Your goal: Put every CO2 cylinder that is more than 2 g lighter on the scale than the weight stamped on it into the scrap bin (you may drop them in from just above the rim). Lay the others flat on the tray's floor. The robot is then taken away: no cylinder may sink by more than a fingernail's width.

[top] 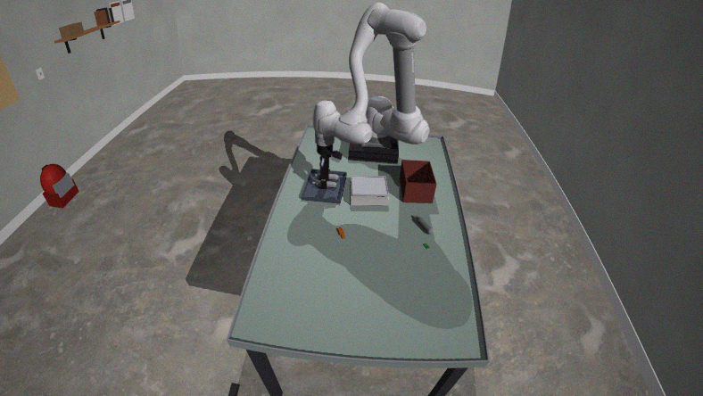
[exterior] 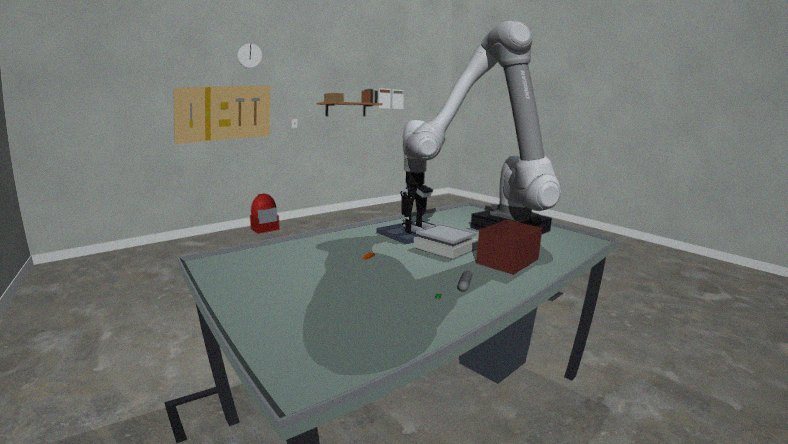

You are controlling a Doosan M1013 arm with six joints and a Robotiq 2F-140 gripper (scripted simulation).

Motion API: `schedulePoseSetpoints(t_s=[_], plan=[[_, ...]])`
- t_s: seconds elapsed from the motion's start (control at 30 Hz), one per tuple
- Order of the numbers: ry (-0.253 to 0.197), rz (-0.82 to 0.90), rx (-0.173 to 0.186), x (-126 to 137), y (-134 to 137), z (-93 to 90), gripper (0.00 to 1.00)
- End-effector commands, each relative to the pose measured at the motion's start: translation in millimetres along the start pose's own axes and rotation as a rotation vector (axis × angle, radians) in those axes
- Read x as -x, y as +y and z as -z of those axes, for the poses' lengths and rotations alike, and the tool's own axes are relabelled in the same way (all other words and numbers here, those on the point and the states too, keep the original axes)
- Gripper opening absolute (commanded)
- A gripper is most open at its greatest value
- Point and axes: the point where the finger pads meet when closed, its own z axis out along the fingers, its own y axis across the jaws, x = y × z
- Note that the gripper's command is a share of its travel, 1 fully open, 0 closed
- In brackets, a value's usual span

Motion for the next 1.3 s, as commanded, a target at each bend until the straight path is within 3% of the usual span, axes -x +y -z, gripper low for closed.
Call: schedulePoseSetpoints(t_s=[0.0, 0.13, 0.33, 0.4, 0.57, 0.67, 1.03, 1.13, 1.27], plan=[[-0.001, 0.000, 0.002, 0, 1, 9.6, 0.41], [-0.001, 0.000, 0.002, 0, 1, 34.3, 0.41], [0.000, 0.000, 0.002, 0, 1, 91.4, 0.41], [0.000, 0.000, 0.002, 0, 1, 91.4, 0.41], [0.000, 0.000, 0.002, 0, 1, 138.7, 0.41], [0.000, 0.000, 0.002, 0, 1, 155.9, 0.41], [0.000, 0.042, 0.002, -5, 8, 163.6, 0.41], [-0.001, 0.188, 0.002, -25, 34, 165.7, 0.41], [-0.002, 0.465, 0.003, -74, 84, 169.0, 0.41]])
